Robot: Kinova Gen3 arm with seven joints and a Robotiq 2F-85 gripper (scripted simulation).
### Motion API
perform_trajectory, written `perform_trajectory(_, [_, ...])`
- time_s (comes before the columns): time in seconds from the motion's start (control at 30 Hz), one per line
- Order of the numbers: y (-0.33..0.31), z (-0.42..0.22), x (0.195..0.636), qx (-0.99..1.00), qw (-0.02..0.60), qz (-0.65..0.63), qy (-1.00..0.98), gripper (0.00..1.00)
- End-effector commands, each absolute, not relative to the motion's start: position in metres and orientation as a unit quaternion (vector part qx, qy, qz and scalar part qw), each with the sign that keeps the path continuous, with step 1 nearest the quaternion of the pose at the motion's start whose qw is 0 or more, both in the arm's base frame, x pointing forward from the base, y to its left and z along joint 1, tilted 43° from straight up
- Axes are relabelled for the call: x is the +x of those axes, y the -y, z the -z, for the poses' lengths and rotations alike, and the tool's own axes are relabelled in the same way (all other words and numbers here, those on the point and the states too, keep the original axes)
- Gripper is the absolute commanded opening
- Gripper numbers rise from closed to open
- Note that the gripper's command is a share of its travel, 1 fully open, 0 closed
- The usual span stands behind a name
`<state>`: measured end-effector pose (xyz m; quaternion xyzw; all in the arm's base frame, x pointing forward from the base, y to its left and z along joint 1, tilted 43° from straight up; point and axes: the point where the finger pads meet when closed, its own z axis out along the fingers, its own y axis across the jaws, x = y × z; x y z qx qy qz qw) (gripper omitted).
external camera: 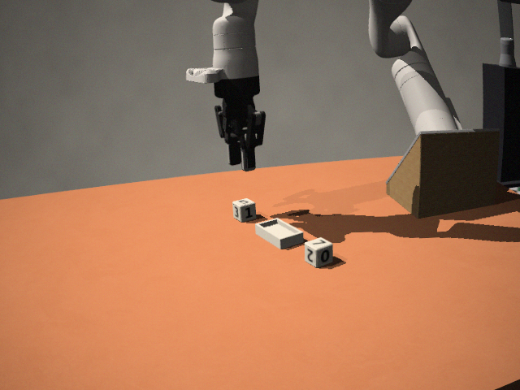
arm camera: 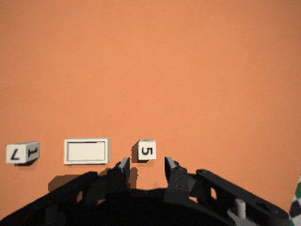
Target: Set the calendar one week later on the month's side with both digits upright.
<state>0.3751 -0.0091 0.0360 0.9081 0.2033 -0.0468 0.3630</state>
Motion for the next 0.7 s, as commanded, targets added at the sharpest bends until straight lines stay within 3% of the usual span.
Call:
perform_trajectory(0.0, [0.009, -0.036, 0.375, 0.908, 0.363, 0.046, -0.204, 0.46])
perform_trajectory(0.67, [0.018, -0.026, 0.376, 0.908, 0.363, 0.046, -0.204, 0.46])
